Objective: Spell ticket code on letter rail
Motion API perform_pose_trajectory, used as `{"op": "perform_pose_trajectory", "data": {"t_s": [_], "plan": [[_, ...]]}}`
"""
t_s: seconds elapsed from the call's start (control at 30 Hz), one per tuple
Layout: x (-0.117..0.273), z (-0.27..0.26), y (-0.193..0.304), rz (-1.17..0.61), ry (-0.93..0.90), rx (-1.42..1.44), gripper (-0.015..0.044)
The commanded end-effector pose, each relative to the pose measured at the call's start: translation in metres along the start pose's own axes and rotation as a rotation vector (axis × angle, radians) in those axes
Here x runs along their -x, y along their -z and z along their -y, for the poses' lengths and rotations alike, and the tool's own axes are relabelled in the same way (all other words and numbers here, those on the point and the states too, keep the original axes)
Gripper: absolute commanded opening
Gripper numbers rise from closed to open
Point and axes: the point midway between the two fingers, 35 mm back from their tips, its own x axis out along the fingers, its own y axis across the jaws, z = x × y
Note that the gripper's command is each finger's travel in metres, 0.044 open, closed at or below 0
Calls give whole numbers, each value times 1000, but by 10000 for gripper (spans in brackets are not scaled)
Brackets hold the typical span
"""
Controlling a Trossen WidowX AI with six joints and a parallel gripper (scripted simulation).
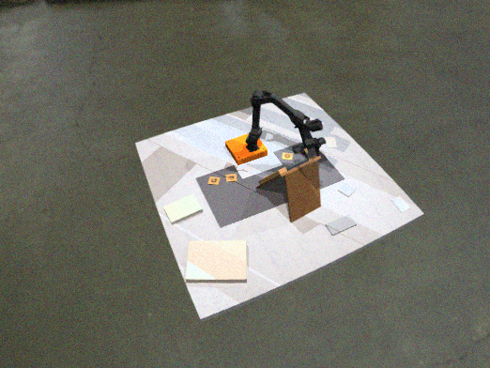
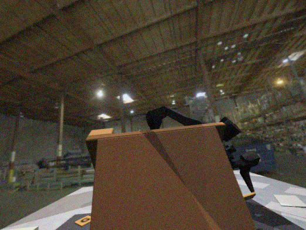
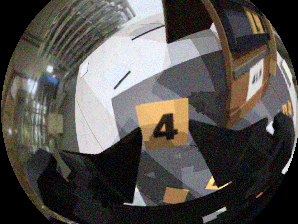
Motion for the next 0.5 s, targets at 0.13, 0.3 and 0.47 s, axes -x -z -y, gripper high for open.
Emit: {"op": "perform_pose_trajectory", "data": {"t_s": [0.13, 0.3, 0.47], "plan": [[12, -10, -29, 168, -40, 205, 0], [23, -16, -47, 275, -41, 324, 0], [31, -18, -59, 348, -31, 402, 0]]}}
